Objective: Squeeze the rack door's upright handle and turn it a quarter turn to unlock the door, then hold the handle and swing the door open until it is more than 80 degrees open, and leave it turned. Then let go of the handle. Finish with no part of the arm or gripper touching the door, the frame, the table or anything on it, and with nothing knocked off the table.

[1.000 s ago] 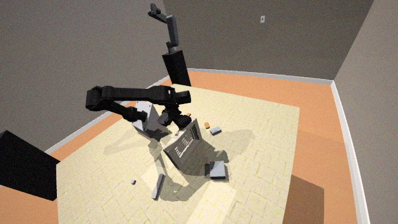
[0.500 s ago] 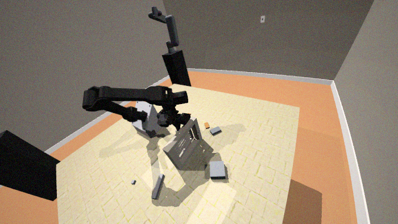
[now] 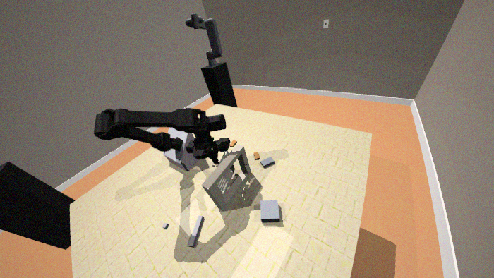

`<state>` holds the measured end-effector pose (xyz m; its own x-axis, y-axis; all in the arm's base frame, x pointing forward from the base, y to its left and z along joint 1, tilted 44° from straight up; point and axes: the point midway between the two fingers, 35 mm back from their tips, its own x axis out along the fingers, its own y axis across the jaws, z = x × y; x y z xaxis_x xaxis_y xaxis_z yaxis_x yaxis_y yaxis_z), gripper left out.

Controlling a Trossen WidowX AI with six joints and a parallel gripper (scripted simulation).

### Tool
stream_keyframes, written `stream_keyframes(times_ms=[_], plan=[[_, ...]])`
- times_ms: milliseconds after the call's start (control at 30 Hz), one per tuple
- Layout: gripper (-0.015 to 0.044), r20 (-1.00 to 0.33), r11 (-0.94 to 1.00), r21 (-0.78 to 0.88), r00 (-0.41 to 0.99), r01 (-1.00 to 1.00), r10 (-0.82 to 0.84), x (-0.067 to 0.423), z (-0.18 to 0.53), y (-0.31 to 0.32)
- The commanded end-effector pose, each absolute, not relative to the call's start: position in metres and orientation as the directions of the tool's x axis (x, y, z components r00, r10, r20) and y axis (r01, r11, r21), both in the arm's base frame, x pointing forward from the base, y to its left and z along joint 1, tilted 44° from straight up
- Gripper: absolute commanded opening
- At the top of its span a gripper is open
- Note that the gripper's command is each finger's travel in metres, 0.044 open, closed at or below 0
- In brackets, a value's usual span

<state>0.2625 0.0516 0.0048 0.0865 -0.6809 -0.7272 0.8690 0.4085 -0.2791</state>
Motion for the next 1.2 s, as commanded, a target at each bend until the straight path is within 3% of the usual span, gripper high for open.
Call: stream_keyframes(times_ms=[0,1167], plan=[[0.0012,-0.726,0.467,-0.335,0.092,0.818,-0.682,0.256,0.009,0.046],[0.0012,-0.724,0.693,-0.606,0.09,0.391,-0.684,0.217,0.057,-0.01]])
